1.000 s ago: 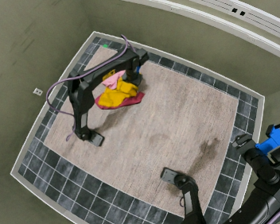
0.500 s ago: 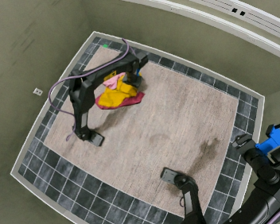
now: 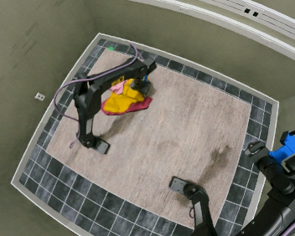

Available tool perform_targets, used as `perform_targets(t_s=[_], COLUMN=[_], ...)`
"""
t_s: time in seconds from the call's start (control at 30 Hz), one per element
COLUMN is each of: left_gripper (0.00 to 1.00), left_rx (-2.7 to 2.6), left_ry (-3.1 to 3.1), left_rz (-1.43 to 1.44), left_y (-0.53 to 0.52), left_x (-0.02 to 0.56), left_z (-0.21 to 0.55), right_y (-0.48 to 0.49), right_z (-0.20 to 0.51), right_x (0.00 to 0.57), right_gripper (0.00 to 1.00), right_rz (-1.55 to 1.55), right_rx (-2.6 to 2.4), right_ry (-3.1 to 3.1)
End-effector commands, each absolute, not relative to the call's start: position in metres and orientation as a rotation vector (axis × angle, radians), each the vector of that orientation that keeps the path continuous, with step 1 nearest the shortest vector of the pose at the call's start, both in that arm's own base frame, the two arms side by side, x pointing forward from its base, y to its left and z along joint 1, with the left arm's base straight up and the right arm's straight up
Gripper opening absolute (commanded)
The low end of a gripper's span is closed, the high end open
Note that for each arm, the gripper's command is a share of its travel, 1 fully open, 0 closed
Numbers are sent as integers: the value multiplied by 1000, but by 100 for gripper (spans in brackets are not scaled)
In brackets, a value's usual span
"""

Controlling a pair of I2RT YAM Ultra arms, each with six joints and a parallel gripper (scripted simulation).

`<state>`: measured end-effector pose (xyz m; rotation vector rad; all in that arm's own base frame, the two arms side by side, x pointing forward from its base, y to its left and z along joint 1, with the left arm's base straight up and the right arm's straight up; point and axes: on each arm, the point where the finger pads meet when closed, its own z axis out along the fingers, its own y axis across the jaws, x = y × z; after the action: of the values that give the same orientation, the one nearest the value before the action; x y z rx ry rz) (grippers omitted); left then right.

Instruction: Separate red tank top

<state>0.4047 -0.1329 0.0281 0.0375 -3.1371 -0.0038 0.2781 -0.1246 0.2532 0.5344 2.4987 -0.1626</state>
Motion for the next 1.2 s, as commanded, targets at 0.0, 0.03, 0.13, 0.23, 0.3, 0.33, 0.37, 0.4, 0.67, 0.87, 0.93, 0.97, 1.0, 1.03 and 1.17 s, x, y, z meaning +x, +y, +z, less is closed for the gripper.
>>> perform_targets(t_s=[0.0, 0.03, 0.13, 0.23, 0.3, 0.33, 0.37, 0.4, 0.67, 0.87, 0.93, 0.97, 1.0, 1.03, 1.17], left_gripper=[60, 60, 60, 60, 60, 60, 60, 60, 33, 33, 33, 33, 33, 33, 33], left_rx=[39, 28, 28, 35, 42, 42, 42, 26, 10, 10, 10, 25, 26, 25, 21], left_ry=[-3123, -3131, -3129, -3125, -3174, -3174, -3174, -3192, -3180, -3183, -3183, -3172, -3178, -3175, -3162], left_rz=[-1, 2, 2, 0, 26, 26, 26, 29, 26, 28, 28, 22, 25, 23, 17], left_y=[-129, -133, -132, -130, -132, -132, -132, -137, -139, -139, -139, -135, -135, -134, -134], left_x=[407, 408, 406, 407, 418, 418, 418, 419, 412, 412, 412, 412, 412, 411, 407], left_z=[8, 8, 4, -4, 12, 12, 12, 20, 18, 22, 22, 19, 22, 22, 22], right_y=[-126, -126, -126, -126, -126, -126, -126, -126, -126, -126, -126, -126, -126, -126, -126], right_z=[283, 283, 283, 283, 283, 283, 283, 283, 283, 283, 283, 283, 283, 283, 283], right_x=[284, 284, 284, 284, 284, 284, 284, 284, 284, 284, 284, 284, 284, 284, 284], right_gripper=[92, 92, 92, 92, 92, 92, 92, 92, 92, 92, 92, 92, 92, 92, 92], right_rz=[-180, -180, -180, -180, -180, -180, -180, -180, -180, -180, -180, -180, -180, -180, -180], right_rx=[504, 504, 504, 504, 504, 504, 504, 504, 504, 504, 504, 504, 504, 504, 504], right_ry=[2404, 2404, 2404, 2404, 2404, 2404, 2404, 2404, 2404, 2404, 2404, 2404, 2404, 2404, 2404])
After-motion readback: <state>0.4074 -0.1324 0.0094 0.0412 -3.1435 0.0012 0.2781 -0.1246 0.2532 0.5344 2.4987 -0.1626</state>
